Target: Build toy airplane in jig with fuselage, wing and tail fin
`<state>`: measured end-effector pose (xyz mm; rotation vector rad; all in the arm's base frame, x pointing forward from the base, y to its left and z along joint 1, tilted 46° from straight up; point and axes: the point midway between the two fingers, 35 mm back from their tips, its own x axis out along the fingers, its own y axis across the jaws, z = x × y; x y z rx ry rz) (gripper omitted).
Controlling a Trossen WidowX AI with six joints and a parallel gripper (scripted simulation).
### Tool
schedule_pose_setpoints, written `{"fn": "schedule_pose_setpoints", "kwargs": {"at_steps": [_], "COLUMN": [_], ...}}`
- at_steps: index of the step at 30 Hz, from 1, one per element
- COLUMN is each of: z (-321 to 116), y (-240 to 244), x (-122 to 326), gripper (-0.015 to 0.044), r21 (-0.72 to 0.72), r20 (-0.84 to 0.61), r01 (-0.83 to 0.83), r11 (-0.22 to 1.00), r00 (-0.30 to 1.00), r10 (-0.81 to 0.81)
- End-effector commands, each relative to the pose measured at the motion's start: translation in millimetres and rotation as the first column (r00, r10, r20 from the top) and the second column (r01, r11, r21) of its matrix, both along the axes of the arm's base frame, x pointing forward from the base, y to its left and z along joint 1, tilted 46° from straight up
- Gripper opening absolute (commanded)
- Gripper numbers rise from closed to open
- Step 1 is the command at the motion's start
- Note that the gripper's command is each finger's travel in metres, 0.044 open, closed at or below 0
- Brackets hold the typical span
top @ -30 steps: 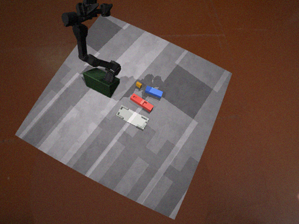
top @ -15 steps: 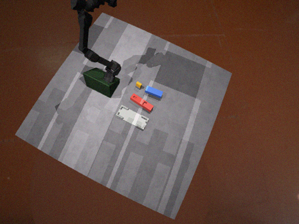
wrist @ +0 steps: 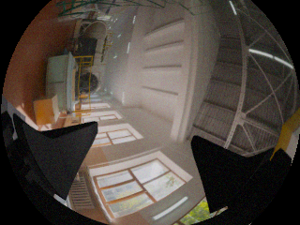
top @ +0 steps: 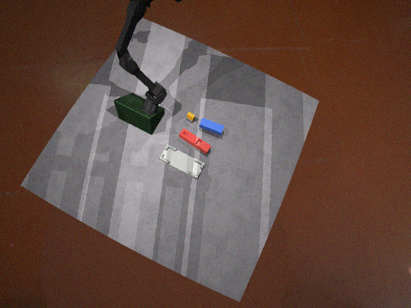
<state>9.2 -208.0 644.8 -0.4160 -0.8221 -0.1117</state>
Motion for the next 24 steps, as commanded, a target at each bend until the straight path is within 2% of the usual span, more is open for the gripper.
{"fn": "schedule_pose_setpoints", "kwargs": {"at_steps": [1, 12, 21, 24], "z": [12.3, -0.9, -54.0, -77.5], "y": [71.2, 219.8, 308.4, 323.1], "x": [13.6, 72.5, 152.0, 177.3], "gripper": [0.0440, 0.0440, 0.0440, 0.0440], "r21": [-0.141, -0.414, -0.528, -0.606], "r20": [-0.024, -0.160, -0.366, -0.406], "r01": [-0.013, -0.083, -0.194, -0.200], "r11": [0.990, 0.906, 0.826, 0.770], "r00": [1.000, 0.987, 0.930, 0.910], "r10": [0.009, 0.018, -0.015, -0.083]}}
